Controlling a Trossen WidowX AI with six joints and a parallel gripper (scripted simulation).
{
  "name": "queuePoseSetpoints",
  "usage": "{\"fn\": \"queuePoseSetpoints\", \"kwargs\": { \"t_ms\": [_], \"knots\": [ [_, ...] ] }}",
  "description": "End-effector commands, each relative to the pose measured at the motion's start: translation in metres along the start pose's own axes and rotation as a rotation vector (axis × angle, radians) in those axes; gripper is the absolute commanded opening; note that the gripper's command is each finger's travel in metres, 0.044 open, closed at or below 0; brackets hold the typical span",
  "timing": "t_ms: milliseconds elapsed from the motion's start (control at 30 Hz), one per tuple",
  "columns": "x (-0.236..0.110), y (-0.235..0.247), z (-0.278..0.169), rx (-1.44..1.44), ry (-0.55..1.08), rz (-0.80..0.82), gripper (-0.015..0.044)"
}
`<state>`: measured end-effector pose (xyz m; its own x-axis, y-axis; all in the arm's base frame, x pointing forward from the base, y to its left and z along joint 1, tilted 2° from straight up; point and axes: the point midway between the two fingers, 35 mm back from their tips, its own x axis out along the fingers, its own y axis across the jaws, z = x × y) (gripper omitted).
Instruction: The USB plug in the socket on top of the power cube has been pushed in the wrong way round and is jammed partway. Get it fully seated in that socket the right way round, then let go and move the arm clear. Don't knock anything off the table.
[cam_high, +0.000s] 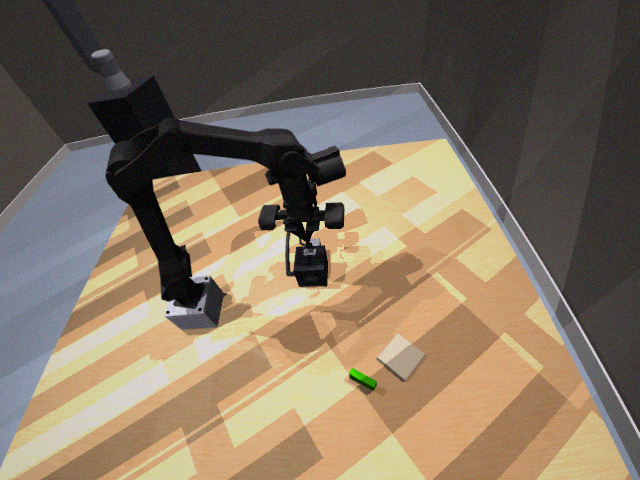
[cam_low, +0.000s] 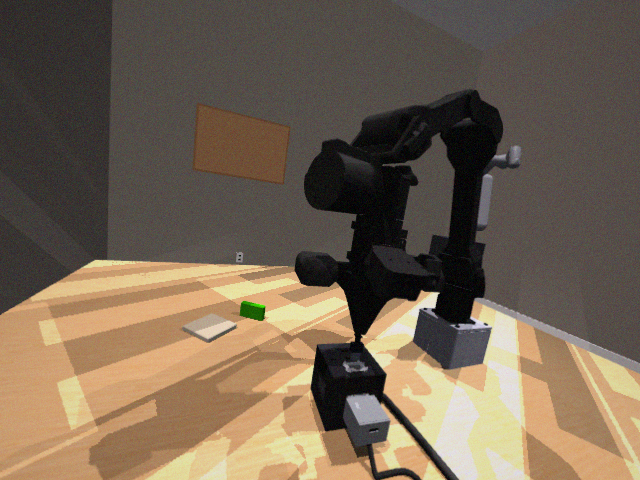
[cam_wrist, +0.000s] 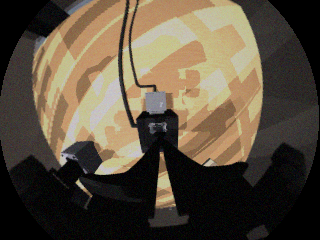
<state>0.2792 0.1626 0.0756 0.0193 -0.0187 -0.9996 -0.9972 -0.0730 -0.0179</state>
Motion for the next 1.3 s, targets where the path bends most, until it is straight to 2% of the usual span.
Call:
{"fn": "queuePoseSetpoints", "kwargs": {
  "t_ms": [0, 600, 1267],
  "knots": [
    [-0.003, -0.001, 0.000, 0.001, -0.001, -0.002, 0.0000],
    [-0.012, 0.000, 0.000, 0.016, 0.000, -0.001, 0.0000],
    [-0.011, 0.000, 0.000, 0.509, 0.000, 0.000, 0.0000]
  ]
}}
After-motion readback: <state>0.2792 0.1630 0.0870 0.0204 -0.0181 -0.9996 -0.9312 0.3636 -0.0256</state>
